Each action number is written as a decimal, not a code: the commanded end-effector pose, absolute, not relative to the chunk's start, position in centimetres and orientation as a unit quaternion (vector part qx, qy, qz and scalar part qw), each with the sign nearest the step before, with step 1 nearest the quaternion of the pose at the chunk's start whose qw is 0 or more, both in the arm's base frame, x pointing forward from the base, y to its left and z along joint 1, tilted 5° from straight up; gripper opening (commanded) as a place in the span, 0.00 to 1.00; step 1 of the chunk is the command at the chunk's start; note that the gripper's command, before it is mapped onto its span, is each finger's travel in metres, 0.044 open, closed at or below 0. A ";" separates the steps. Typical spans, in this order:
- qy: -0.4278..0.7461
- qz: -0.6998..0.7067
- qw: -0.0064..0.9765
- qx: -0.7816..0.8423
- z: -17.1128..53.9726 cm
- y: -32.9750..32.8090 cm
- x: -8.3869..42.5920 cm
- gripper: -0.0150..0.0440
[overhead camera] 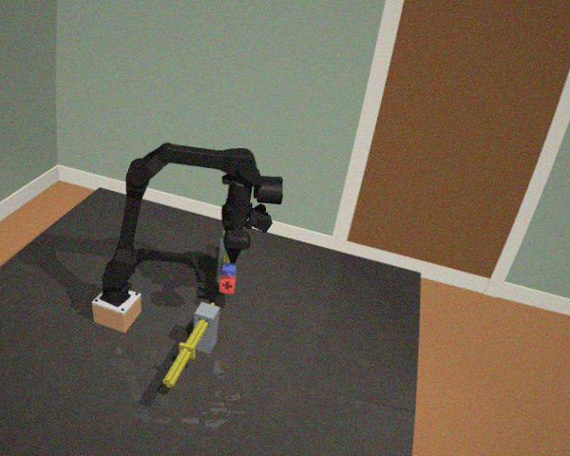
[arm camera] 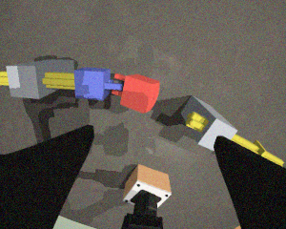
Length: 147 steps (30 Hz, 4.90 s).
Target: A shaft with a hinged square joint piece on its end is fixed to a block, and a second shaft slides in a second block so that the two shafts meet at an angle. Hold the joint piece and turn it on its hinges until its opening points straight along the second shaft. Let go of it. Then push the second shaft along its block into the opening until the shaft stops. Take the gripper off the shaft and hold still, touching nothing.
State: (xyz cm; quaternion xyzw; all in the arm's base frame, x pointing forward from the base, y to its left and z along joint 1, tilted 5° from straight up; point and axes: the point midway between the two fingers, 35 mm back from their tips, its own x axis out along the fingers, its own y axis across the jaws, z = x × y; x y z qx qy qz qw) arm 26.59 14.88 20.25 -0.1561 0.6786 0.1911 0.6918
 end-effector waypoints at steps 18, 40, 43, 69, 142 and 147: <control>0.704 0.068 0.707 -0.011 17.9 8.3 28.6 1.00; 0.681 -0.161 0.696 0.162 17.0 8.7 28.5 1.00; 0.672 -0.191 0.691 0.187 16.9 8.7 28.5 1.00; 0.534 -0.428 0.616 0.390 15.9 9.2 28.4 1.00; 0.532 -0.432 0.612 0.396 5.5 16.2 26.3 0.60; 0.532 -0.432 0.612 0.396 5.5 16.2 26.3 0.56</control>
